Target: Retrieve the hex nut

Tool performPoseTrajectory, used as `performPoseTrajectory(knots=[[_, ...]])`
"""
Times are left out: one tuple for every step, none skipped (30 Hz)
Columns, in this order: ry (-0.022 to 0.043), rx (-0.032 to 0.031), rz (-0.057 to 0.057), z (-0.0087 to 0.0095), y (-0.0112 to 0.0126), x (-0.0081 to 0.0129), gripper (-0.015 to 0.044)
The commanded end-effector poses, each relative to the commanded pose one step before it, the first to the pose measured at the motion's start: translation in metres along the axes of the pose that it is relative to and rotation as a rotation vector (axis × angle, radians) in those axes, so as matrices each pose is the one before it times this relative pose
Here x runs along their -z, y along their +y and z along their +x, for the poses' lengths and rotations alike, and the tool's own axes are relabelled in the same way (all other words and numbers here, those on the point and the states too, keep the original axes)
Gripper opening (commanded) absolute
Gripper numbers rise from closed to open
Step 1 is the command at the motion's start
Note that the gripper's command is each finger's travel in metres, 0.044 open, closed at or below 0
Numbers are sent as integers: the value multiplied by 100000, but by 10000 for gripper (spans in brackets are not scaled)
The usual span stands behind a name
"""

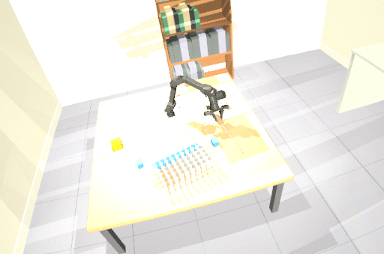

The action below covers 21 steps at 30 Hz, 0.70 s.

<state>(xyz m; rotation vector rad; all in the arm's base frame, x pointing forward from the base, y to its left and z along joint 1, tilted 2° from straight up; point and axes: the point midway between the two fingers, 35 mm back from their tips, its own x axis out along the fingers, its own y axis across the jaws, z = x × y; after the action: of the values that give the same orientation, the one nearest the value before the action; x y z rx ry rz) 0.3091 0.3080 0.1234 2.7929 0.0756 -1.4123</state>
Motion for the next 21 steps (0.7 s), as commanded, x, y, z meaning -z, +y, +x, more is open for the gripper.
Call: performPoseTrajectory(knots=[[638, -109, -89, 293, 34, -80, 0], [0, 0, 0, 68, 2, -48, 0], [0, 0, 0, 68, 2, -49, 0], [0, 0, 0, 68, 3, -49, 0], [0, 0, 0, 68, 3, -49, 0], [0, 0, 0, 68, 3, -49, 0], [0, 0, 0, 68, 3, -49, 0], [0, -1, 0, 68, 3, -49, 0], [0, -1, 0, 68, 4, -49, 0], [0, -1, 0, 67, 4, -49, 0], [0, -1, 0, 67, 4, -49, 0], [0, -1, 0, 67, 4, -49, 0], [0, -1, 0, 67, 4, -50, 0], [0, -1, 0, 67, 5, -50, 0], [0, -1, 0, 67, 5, -50, 0], [0, -1, 0, 67, 5, -50, 0], [0, -1, 0, 66, 5, -50, 0], [0, -1, 0, 66, 5, -50, 0], [0, -1, -1, 66, 6, -50, 0], [0, -1, -1, 66, 6, -50, 0], [0, -1, -1, 66, 6, -50, 0]])
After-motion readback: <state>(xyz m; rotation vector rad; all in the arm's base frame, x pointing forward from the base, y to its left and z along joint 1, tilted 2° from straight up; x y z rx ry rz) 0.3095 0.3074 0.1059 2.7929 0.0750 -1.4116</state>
